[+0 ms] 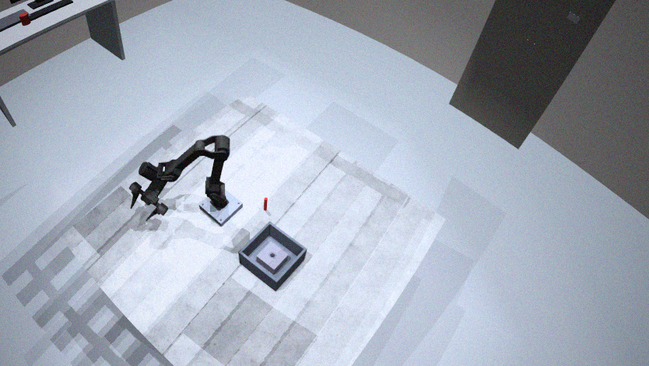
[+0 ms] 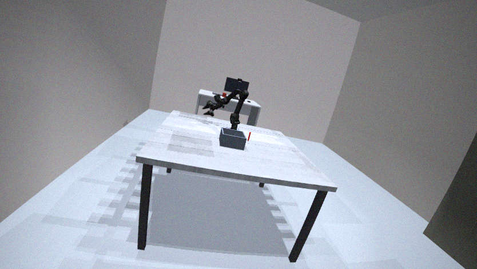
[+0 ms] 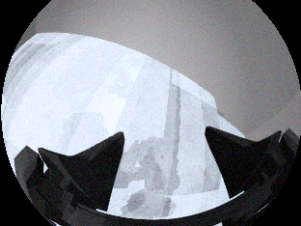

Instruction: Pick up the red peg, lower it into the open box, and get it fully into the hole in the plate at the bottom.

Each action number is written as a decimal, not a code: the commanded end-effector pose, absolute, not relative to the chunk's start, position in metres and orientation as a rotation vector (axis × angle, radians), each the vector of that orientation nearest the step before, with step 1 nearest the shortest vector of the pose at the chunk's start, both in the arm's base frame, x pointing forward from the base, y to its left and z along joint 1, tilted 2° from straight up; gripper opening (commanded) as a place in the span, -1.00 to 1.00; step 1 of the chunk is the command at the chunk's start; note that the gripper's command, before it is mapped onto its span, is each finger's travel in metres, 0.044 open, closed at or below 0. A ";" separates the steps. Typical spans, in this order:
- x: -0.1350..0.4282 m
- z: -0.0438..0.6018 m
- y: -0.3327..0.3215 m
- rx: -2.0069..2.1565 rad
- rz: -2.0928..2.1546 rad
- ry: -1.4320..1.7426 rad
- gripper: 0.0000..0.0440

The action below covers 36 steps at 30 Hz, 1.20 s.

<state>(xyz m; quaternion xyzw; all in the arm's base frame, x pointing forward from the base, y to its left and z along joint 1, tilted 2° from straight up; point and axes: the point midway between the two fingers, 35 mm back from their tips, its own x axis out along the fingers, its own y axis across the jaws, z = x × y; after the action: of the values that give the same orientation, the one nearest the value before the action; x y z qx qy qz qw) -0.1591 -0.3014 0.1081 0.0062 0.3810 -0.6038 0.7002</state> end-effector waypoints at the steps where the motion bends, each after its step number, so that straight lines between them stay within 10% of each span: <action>1: -0.156 0.109 -0.304 -0.001 -1.332 0.854 0.91; 36: 0.142 0.147 -0.302 0.306 -0.908 0.875 1.00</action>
<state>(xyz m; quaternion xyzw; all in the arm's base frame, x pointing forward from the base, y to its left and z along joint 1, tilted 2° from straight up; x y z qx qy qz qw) 0.1270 -0.3120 0.1431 0.1357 0.4037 -0.4296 0.7963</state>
